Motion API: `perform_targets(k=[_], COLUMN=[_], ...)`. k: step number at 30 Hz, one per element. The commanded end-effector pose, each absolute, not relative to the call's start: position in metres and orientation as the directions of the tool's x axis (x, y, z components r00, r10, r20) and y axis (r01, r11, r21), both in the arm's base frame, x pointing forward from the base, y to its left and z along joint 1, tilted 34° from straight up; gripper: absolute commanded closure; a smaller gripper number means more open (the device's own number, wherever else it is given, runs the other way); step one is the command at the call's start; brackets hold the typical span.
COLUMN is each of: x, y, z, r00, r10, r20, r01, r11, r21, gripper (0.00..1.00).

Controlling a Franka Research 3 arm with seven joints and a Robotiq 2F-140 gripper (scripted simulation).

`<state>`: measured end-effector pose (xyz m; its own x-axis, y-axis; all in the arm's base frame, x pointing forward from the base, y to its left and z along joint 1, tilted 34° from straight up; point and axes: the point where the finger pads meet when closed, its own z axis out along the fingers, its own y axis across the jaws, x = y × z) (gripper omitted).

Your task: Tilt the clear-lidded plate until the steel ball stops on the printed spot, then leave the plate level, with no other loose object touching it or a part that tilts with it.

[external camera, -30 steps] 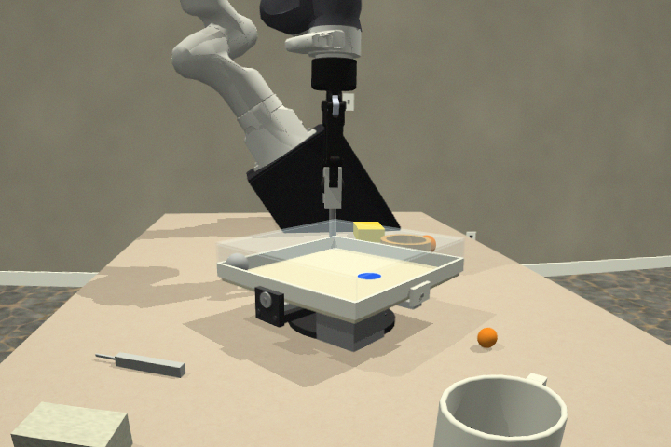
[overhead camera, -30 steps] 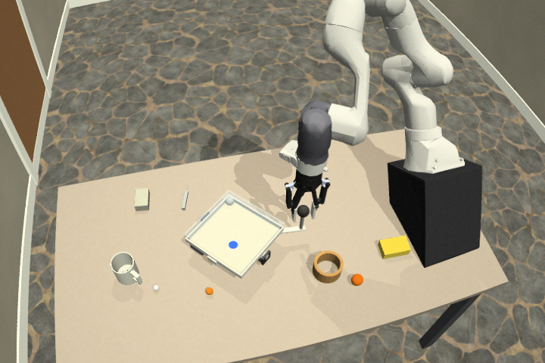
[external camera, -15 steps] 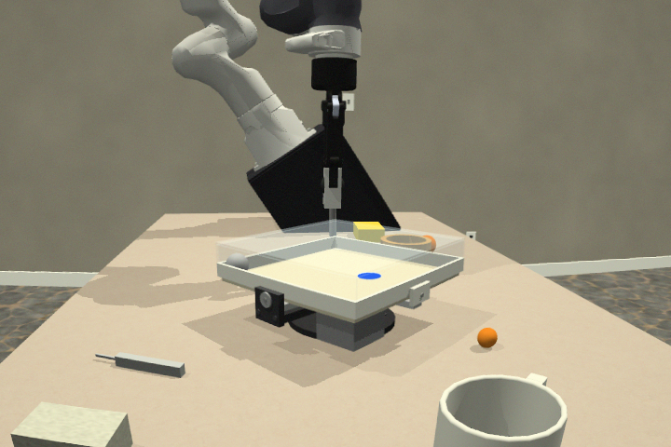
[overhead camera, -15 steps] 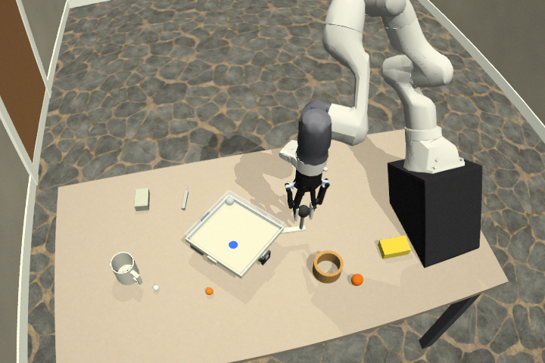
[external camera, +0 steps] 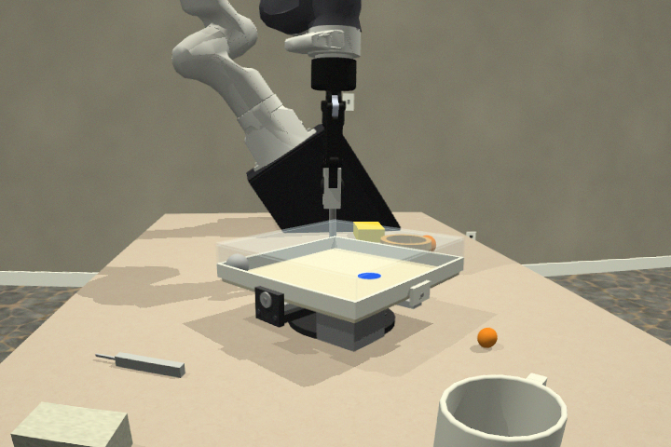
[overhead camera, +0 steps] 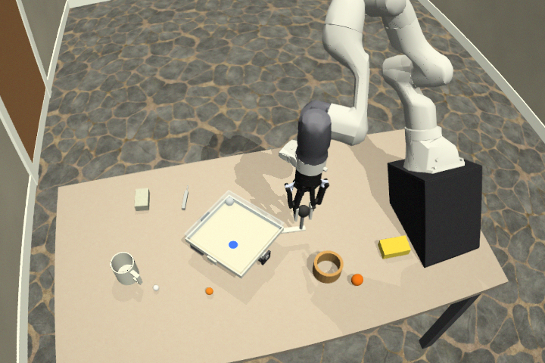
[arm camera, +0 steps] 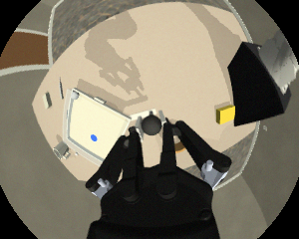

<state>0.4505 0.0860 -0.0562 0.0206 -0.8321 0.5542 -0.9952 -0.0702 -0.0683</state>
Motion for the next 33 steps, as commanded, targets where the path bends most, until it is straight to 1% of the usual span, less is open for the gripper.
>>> perform_targets(k=[1,33], x=[0.4503,0.4513], y=[0.0871,0.0952], z=[-0.0568,-0.0584], r00=[0.02,0.02], r10=[-0.833,-0.833], r20=[0.554,0.554], r01=[-0.995,-0.995], r11=[-0.071,-0.071], r21=[-0.071,-0.071], gripper=[1.0,1.0])
